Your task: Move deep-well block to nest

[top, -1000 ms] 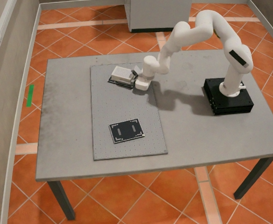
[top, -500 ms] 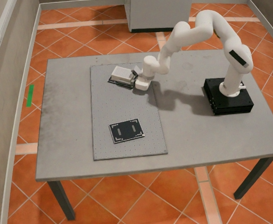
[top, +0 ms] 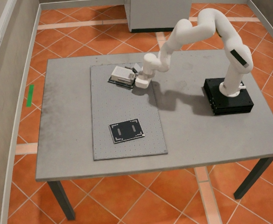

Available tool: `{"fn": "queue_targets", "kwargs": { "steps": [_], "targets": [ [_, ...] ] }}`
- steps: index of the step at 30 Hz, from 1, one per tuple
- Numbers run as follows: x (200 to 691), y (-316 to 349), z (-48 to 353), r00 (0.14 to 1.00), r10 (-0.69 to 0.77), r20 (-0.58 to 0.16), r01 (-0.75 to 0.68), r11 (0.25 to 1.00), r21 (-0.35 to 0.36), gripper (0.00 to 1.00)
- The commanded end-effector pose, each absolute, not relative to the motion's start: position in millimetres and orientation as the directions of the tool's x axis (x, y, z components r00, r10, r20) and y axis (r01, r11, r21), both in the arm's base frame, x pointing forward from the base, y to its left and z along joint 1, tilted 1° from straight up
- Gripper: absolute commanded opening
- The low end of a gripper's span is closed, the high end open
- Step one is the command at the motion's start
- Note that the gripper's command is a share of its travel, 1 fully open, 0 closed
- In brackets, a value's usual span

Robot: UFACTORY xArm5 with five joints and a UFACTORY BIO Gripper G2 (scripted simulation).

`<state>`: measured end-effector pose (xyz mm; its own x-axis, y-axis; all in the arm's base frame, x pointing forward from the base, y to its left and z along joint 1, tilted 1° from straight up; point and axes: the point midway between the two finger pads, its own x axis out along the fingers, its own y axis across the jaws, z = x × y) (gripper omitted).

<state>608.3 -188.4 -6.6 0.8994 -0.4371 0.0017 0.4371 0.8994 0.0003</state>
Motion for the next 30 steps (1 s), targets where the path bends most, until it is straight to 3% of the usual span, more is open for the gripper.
{"fn": "queue_targets", "kwargs": {
  "steps": [1,30],
  "targets": [
    [609.2,-188.5,6.2,0.899,-0.437,0.006,0.437,0.899,-0.008,0.37],
    [609.2,-188.0,55.9,0.899,-0.437,0.007,0.437,0.899,-0.008,0.37]
  ]
}}
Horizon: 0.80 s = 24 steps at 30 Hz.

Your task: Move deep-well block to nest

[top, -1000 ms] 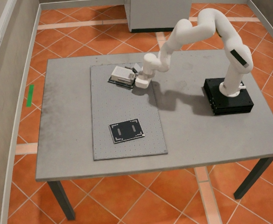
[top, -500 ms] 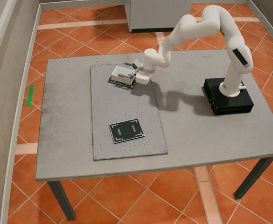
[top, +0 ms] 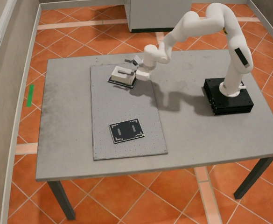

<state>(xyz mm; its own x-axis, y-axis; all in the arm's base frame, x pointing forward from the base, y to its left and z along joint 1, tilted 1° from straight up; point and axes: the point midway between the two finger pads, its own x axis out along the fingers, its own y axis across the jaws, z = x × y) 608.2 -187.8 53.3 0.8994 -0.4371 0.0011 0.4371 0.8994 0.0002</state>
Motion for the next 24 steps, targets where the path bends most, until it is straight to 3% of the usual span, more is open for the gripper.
{"fn": "queue_targets", "kwargs": {
  "steps": [1,14,24],
  "targets": [
    [609.2,-188.0,55.9,0.899,-0.437,0.007,0.437,0.899,-0.008,0.37],
    [609.2,-188.0,55.9,0.899,-0.437,0.007,0.437,0.899,-0.008,0.37],
    [596.4,-155.8,84.4,0.988,-0.152,0.004,0.152,0.988,-0.010,0.37]
  ]
}}
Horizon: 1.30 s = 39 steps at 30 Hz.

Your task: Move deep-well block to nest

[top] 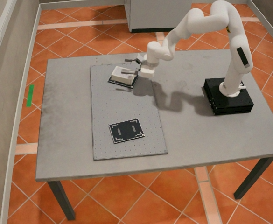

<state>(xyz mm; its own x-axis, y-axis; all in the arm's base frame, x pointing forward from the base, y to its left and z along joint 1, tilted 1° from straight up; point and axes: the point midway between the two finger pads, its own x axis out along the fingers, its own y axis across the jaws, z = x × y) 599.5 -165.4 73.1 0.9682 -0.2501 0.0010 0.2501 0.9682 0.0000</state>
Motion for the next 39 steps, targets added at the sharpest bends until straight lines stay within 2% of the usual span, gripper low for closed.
{"fn": "queue_targets", "kwargs": {
  "steps": [1,6,39],
  "targets": [
    [596.4,-155.8,84.4,0.988,-0.152,0.004,0.152,0.988,-0.010,0.37],
    [589.3,-137.8,100.3,1.000,0.014,0.002,-0.014,1.000,-0.011,0.37],
    [548.4,-33.5,192.6,1.000,0.016,0.002,-0.016,1.000,-0.010,0.37]
  ]
}}
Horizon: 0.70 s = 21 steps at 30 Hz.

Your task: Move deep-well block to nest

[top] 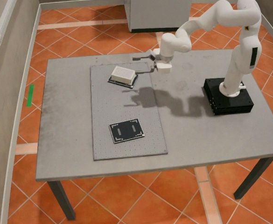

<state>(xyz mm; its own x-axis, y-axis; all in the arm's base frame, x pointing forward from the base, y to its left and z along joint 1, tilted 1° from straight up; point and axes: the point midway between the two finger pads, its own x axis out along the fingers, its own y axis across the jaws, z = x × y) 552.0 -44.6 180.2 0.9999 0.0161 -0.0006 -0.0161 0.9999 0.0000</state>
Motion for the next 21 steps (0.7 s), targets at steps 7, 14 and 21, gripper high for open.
{"fn": "queue_targets", "kwargs": {
  "steps": [7,14,21],
  "targets": [
    [538.5,-8.4,215.0,1.000,0.016,0.002,-0.016,1.000,-0.010,0.37],
    [531.5,9.6,230.9,1.000,0.016,0.002,-0.016,1.000,-0.009,0.37],
    [531.1,10.5,231.7,1.000,0.016,0.002,-0.016,1.000,-0.009,0.37]
  ]
}}
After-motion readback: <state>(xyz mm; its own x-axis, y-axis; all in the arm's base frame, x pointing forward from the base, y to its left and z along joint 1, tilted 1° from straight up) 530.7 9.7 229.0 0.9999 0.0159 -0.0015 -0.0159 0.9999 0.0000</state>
